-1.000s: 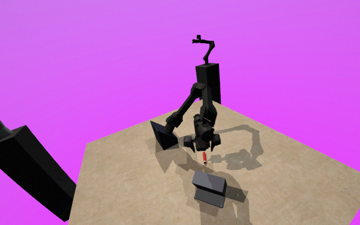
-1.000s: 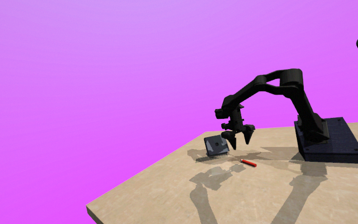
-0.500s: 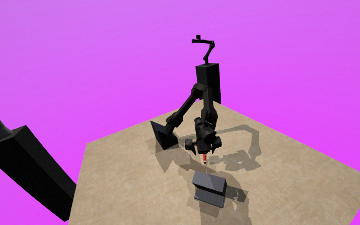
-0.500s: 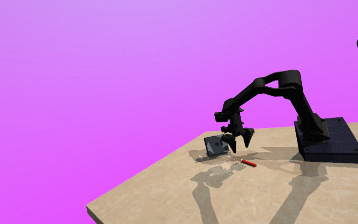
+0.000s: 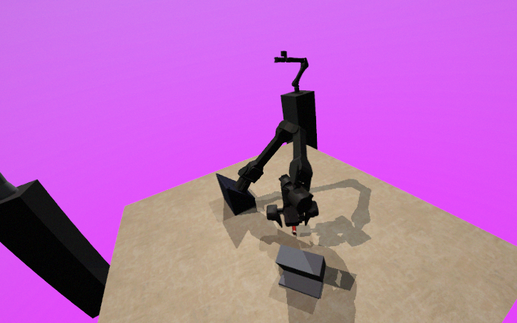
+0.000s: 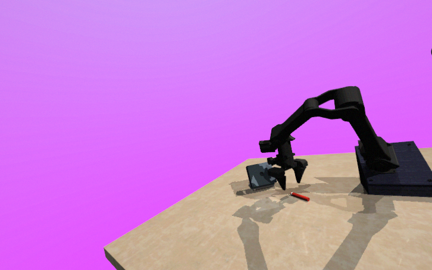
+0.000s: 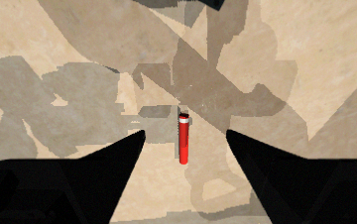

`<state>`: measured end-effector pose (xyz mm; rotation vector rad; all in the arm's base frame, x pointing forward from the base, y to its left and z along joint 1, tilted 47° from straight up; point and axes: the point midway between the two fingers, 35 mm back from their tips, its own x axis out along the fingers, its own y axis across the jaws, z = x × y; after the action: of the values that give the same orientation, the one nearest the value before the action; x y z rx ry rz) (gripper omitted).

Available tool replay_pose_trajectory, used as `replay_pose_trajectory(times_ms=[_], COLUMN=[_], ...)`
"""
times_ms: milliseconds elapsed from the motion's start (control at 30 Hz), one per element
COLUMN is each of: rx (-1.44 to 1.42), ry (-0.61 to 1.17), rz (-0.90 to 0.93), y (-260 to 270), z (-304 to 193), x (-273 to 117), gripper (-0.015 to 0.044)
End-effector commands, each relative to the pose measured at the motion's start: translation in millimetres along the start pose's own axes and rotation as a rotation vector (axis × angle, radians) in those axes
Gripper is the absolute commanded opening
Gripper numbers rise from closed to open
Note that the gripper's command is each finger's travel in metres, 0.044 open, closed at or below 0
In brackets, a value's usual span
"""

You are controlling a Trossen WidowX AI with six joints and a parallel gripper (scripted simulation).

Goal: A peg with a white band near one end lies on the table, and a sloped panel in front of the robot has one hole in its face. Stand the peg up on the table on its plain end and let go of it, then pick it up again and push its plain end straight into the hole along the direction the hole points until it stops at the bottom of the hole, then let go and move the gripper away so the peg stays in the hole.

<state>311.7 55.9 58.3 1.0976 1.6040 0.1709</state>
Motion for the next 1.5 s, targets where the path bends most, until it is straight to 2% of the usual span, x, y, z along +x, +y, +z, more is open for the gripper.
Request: replay_pose_trajectory(times_ms=[0, 667, 1100, 1467], rx=[0.008, 0.008, 0.008, 0.008], ry=[0.003, 0.006, 0.006, 0.006], rz=[0.005, 0.009, 0.009, 0.009], y=[0, 0, 0, 0], z=[0, -4, -4, -4], x=[7, 36, 36, 36], gripper=[0.0440, 0.0440, 0.0110, 0.0097])
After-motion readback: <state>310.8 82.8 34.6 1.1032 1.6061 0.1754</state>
